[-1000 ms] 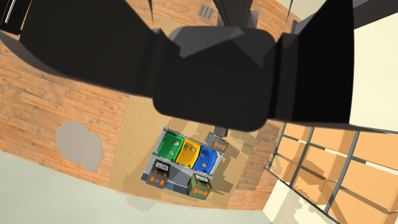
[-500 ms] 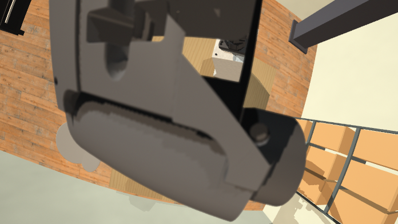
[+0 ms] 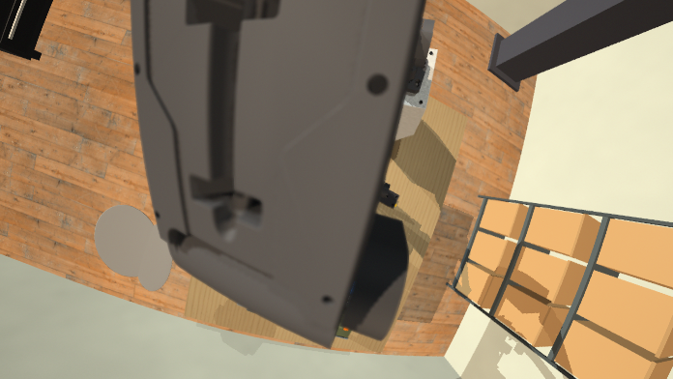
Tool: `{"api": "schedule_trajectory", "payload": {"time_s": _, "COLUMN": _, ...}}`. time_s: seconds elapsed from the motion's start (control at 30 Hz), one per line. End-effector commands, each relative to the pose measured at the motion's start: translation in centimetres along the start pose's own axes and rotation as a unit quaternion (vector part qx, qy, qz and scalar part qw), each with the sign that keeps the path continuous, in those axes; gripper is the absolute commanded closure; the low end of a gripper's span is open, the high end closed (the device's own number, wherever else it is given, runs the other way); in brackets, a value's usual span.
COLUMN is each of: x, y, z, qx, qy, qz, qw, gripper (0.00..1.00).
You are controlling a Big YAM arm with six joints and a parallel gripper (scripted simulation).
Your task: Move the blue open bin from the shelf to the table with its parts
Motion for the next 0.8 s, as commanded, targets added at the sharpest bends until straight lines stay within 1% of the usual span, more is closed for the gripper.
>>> {"api": "schedule_trajectory", "payload": {"time_s": 0.0, "x": -0.4, "y": -0.19, "z": 0.87, "qx": 0.0, "qy": -0.002, "qz": -0.001, "qw": 1.0, "gripper": 1.0}}
{"api": "schedule_trajectory", "payload": {"time_s": 0.23, "x": -0.39, "y": -0.2, "z": 1.47, "qx": 0.0, "qy": -0.002, "qz": -0.001, "qw": 1.0, "gripper": 1.0}}
{"api": "schedule_trajectory", "payload": {"time_s": 0.37, "x": -0.72, "y": -0.19, "z": 1.35, "qx": -0.001, "qy": -0.006, "qz": 0.001, "qw": 1.0, "gripper": 1.0}}
{"api": "schedule_trajectory", "payload": {"time_s": 0.47, "x": -0.33, "y": -0.22, "z": 1.66, "qx": 0.001, "qy": -0.001, "qz": -0.002, "qw": 1.0, "gripper": 1.0}}
{"api": "schedule_trajectory", "payload": {"time_s": 0.77, "x": -0.65, "y": -0.23, "z": 1.45, "qx": 0.0, "qy": -0.004, "qz": 0.0, "qw": 1.0, "gripper": 1.0}}
Point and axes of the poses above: the point where the finger pads meet when closed, its own z axis out along the fingers, its own x axis across the jaws, y = z × x, the point moved 6 cm from there along -z, back along the fingers, and after that the axes turned 9 degrees about z, right-handed, at the moved point
